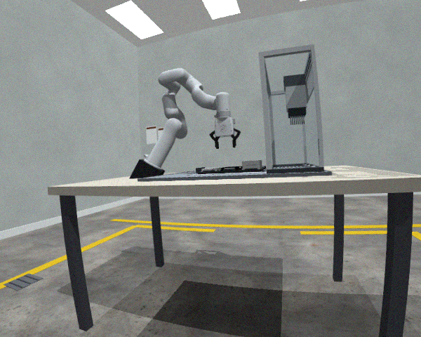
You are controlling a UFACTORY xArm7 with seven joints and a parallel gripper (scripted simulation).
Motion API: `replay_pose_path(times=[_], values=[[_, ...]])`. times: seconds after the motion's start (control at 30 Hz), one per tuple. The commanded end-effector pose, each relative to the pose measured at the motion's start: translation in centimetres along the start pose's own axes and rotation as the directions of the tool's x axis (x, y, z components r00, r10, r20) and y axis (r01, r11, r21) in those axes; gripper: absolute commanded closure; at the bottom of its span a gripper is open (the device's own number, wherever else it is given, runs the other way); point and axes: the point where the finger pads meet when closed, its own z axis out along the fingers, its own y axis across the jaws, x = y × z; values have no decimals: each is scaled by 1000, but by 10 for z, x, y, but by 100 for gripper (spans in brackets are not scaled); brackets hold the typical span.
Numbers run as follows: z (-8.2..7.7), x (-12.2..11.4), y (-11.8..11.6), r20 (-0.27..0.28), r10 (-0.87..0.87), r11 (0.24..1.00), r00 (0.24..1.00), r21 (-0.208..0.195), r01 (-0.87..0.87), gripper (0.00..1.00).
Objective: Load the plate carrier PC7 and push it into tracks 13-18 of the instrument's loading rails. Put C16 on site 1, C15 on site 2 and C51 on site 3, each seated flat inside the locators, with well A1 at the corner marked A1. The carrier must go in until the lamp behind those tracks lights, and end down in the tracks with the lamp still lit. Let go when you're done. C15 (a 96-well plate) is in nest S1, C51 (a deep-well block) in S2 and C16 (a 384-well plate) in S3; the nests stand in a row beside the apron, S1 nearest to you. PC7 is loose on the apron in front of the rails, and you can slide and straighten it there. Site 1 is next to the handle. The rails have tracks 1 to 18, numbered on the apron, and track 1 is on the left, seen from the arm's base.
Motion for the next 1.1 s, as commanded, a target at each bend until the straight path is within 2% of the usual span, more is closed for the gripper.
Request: replay_pose_path(times=[0.0,0.23,0.9,1.07], values=[[2,18,22,4,2,1000,1000,-1,-2,0],[5,36,41,4,2,1000,1000,-1,-2,0],[5,36,41,4,2,1000,1000,-1,-2,0],[13,36,41,4,2,1000,1000,-1,-2,0]])
